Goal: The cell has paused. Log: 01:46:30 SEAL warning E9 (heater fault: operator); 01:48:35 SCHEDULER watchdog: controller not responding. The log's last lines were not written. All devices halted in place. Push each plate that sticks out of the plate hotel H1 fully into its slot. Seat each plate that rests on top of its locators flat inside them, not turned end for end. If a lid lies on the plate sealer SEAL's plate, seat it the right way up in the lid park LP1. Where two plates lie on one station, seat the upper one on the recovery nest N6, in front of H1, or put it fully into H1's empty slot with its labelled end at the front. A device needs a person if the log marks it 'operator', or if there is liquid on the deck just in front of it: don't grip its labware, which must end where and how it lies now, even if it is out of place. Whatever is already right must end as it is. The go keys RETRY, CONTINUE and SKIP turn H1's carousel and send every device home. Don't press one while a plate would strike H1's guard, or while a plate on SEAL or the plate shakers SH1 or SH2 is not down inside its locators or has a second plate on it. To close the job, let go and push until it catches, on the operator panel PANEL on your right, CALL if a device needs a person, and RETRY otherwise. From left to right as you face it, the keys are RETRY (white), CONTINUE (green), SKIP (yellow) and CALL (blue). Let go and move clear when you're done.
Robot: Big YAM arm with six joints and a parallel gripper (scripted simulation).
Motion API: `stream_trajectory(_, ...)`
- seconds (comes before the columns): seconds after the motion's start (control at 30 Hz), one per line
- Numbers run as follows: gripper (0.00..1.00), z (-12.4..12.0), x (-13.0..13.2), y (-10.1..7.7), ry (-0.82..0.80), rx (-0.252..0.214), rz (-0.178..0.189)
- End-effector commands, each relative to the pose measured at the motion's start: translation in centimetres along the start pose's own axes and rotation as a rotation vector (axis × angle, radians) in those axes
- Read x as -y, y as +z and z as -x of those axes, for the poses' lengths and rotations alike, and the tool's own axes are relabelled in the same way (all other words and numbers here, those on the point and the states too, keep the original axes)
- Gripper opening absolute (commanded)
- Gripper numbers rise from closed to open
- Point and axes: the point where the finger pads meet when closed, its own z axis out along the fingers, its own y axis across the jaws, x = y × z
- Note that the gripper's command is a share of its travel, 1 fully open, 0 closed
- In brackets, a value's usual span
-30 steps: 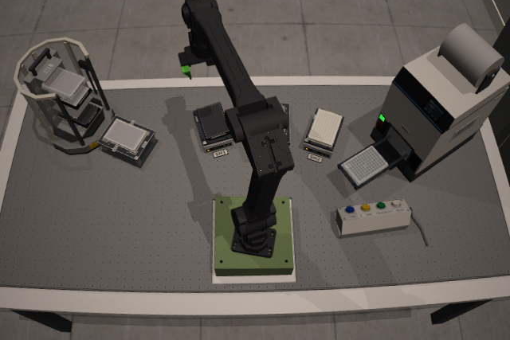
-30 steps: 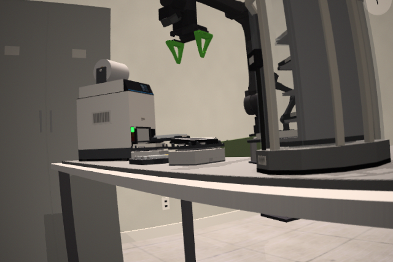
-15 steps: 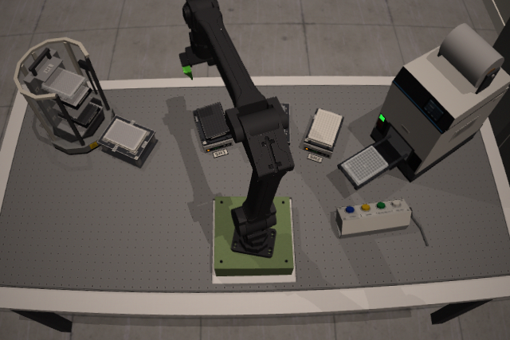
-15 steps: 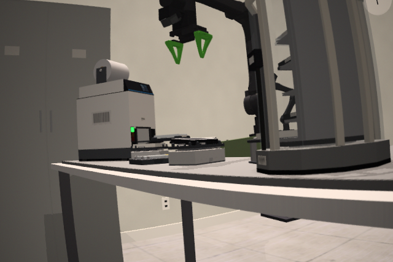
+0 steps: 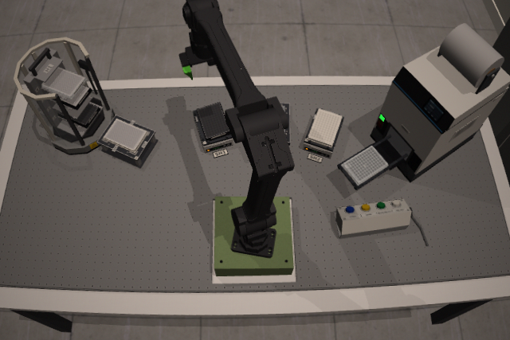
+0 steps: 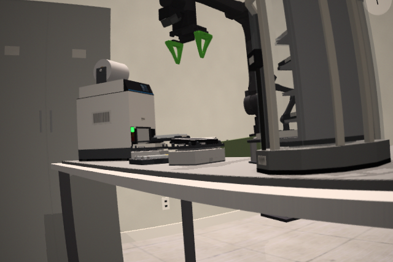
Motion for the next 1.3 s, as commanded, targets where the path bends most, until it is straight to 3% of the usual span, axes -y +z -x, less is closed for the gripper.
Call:
stream_trajectory(0.0,1.00,-0.2,0.0,0.3,-0.016,0.001,0.000)
stream_trajectory(0.53,1.00,-0.2,0.0,0.3,-0.016,0.001,0.000)
stream_trajectory(0.97,1.00,-0.1,0.3,7.6,-0.008,-0.012,-0.001)
stream_trajectory(1.03,1.00,-0.1,0.3,7.6,-0.008,-0.012,-0.001)
stream_trajectory(1.27,1.00,-0.3,0.2,11.1,-0.010,-0.012,-0.001)
